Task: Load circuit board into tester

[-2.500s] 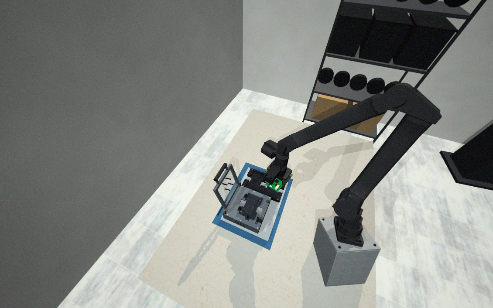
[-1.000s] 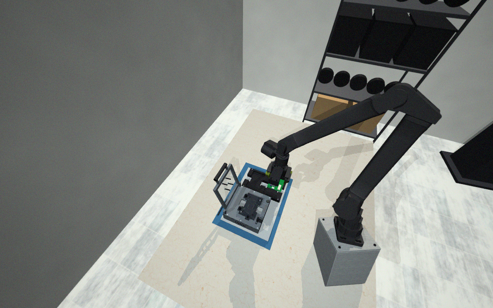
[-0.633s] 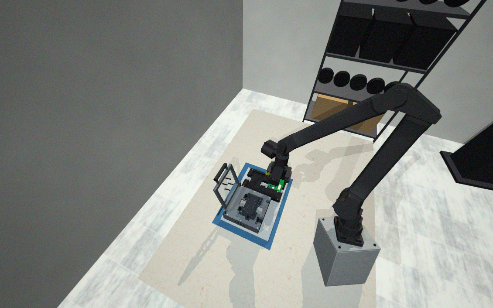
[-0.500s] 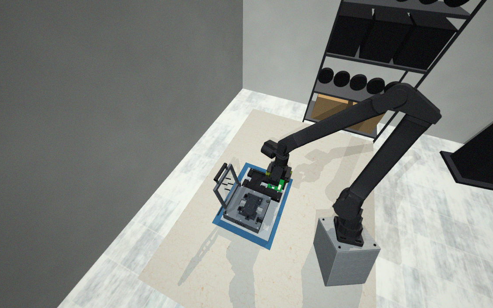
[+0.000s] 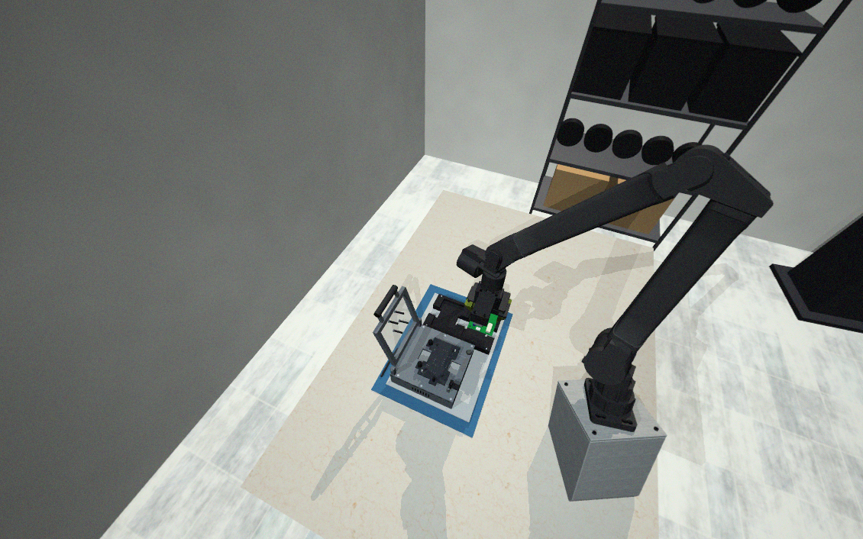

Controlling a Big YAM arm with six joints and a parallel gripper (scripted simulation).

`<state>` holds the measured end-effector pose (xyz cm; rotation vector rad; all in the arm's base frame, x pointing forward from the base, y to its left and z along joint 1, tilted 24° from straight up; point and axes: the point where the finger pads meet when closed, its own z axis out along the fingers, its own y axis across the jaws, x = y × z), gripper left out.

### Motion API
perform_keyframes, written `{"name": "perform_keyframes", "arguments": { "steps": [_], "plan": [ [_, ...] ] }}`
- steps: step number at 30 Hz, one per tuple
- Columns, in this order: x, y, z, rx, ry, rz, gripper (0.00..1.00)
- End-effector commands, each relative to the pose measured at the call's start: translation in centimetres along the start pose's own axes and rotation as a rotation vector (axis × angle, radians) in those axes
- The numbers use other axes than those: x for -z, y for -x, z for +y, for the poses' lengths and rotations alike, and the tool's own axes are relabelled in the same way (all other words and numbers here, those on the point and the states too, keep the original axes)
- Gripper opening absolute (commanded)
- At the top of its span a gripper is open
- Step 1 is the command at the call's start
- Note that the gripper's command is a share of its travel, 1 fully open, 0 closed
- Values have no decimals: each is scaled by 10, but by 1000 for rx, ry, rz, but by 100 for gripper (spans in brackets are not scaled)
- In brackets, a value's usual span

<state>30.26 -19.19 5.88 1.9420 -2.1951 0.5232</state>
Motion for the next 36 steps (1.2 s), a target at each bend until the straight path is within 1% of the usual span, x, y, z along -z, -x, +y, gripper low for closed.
{"name": "perform_keyframes", "arguments": {
  "steps": [1,36],
  "plan": [
    [14,-6,-19,16,-42,11,72],
    [13,-4,-20,29,-39,11,72]
  ]
}}
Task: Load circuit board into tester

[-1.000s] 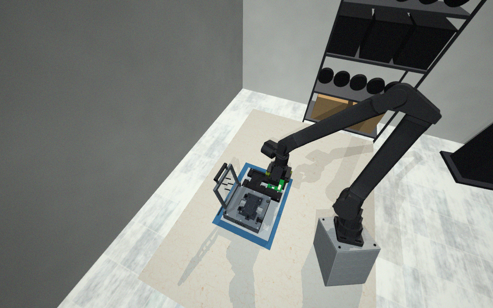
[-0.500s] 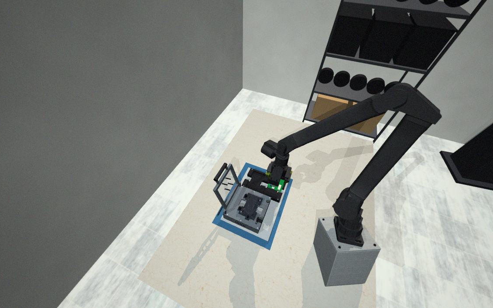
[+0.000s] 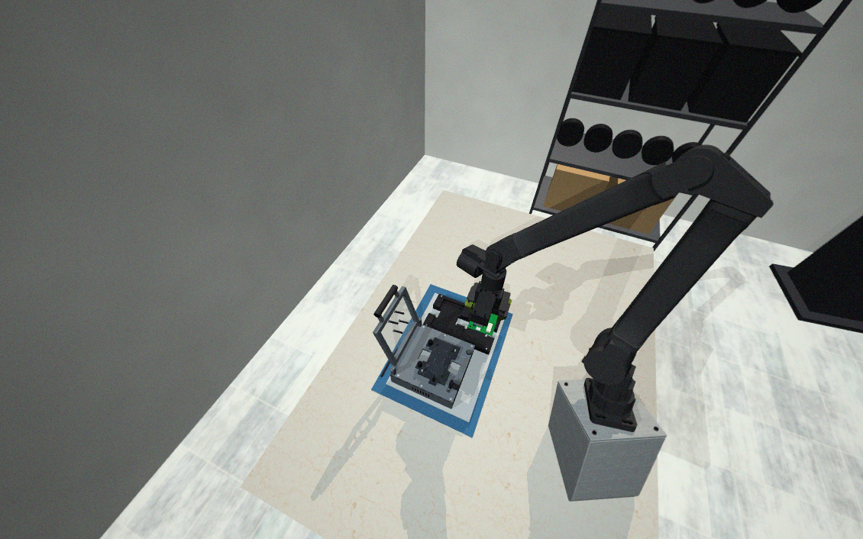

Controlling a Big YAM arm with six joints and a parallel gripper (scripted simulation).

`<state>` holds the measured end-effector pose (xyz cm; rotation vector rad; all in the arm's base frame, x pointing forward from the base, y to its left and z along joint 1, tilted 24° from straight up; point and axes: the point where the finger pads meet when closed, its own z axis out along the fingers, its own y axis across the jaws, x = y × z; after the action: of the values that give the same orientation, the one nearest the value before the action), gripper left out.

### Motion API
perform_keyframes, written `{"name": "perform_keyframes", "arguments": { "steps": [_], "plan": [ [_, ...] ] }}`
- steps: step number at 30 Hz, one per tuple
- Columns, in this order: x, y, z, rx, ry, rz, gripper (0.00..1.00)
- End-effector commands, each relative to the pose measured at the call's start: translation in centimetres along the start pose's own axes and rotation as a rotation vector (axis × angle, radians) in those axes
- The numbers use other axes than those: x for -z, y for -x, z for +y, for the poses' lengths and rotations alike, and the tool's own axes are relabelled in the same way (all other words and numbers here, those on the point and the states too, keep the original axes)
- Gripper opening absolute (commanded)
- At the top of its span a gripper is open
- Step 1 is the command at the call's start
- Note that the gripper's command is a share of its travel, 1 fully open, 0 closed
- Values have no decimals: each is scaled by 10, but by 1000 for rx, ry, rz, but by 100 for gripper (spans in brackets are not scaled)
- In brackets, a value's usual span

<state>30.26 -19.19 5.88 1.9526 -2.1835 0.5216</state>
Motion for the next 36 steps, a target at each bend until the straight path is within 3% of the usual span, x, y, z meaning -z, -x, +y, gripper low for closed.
{"name": "perform_keyframes", "arguments": {
  "steps": [1,16,36],
  "plan": [
    [13,-4,-20,17,-39,11,72],
    [14,12,-26,0,-38,11,72],
    [24,60,-55,-10,-60,14,72]
  ]
}}
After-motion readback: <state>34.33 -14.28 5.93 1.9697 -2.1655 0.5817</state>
